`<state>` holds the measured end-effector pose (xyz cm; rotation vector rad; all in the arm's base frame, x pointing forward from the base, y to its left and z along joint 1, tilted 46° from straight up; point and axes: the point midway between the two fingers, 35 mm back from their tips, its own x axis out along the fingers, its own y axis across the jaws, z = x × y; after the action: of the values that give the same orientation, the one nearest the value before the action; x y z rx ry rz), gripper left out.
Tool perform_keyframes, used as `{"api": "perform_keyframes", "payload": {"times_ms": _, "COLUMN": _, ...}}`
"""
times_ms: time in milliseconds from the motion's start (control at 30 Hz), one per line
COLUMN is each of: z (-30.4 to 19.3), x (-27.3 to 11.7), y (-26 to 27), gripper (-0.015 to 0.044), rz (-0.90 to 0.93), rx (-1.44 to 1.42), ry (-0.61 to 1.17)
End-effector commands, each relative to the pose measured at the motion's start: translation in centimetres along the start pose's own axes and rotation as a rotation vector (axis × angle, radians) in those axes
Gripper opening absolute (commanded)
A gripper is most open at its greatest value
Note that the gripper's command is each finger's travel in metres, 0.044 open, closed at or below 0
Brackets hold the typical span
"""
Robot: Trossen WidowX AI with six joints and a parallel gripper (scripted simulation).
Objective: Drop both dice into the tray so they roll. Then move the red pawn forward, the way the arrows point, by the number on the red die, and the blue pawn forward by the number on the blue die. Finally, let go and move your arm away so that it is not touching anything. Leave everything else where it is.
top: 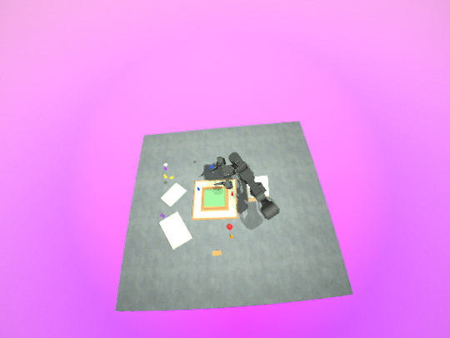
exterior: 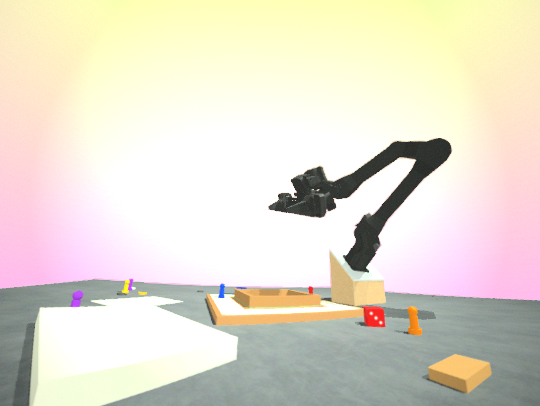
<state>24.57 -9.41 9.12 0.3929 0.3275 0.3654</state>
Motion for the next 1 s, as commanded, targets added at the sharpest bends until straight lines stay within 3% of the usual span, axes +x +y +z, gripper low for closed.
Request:
{"api": "perform_keyframes", "payload": {"times_ms": 0, "z": 0.0, "x": 0.1, "y": 0.0, "gripper": 0.0374, "rz": 0.002, "rx": 0.004, "ry": 0.003}}
{"api": "perform_keyframes", "payload": {"times_ms": 133, "z": -0.2, "x": 1.7, "y": 1.3, "gripper": 0.0275, "rz": 0.04, "rx": 0.09, "ry": 0.074}}
{"api": "perform_keyframes", "payload": {"times_ms": 300, "z": -0.5, "x": 4.4, "y": 4.1, "gripper": 0.0275, "rz": 0.101, "rx": 0.267, "ry": 0.218}}
{"api": "perform_keyframes", "payload": {"times_ms": 567, "z": -2.2, "x": 7.7, "y": 12.7, "gripper": 0.0275, "rz": 0.138, "rx": 0.599, "ry": 0.598}}
{"api": "perform_keyframes", "payload": {"times_ms": 767, "z": -4.1, "x": 7.1, "y": 19.5, "gripper": 0.0275, "rz": 0.037, "rx": 0.809, "ry": 0.909}}
{"api": "perform_keyframes", "payload": {"times_ms": 967, "z": -5.9, "x": 4.0, "y": 25.6, "gripper": 0.0275, "rz": -0.166, "rx": 0.925, "ry": 1.186}}
